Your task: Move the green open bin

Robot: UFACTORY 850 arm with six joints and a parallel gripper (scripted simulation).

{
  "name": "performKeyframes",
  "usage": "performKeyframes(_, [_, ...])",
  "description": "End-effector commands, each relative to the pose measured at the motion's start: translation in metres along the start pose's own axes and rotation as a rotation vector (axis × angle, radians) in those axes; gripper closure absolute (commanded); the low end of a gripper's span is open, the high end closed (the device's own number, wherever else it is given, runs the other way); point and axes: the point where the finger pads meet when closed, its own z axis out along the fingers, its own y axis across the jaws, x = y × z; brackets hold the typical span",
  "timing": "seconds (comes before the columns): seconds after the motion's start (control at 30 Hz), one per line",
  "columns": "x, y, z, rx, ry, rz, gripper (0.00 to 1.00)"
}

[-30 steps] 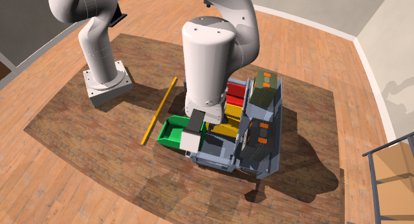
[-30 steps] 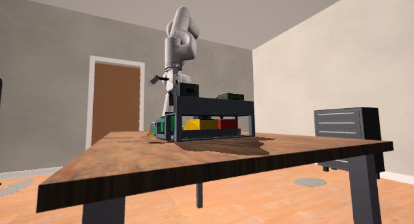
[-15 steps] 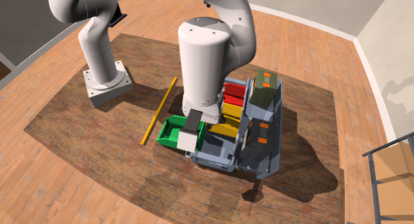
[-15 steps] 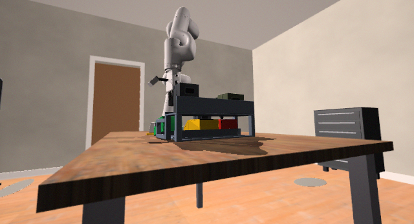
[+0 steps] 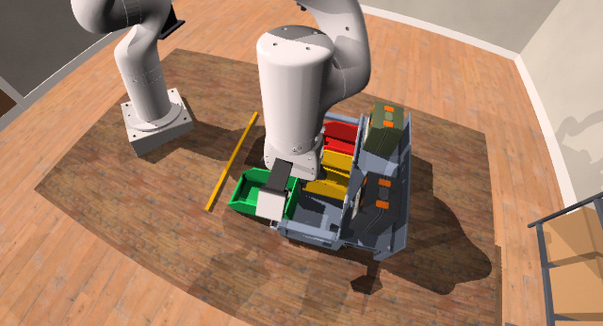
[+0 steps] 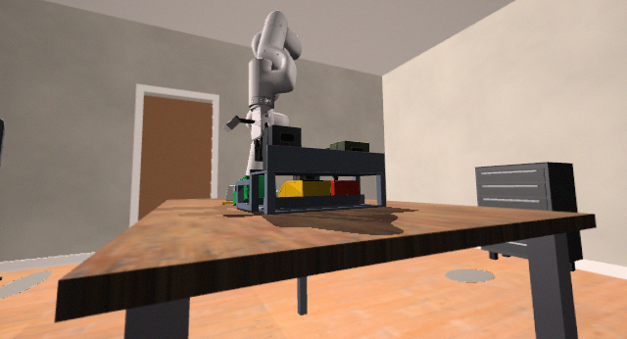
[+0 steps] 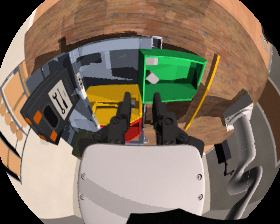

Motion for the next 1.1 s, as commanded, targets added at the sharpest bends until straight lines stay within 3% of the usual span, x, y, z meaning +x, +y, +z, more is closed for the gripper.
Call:
performKeyframes(0.0, [0.000, -0.001, -0.001, 0.002, 0.001, 0.000, 0.67])
performKeyframes(1.07, [0.000, 0.001, 0.010, 0.002, 0.001, 0.000, 0.67])
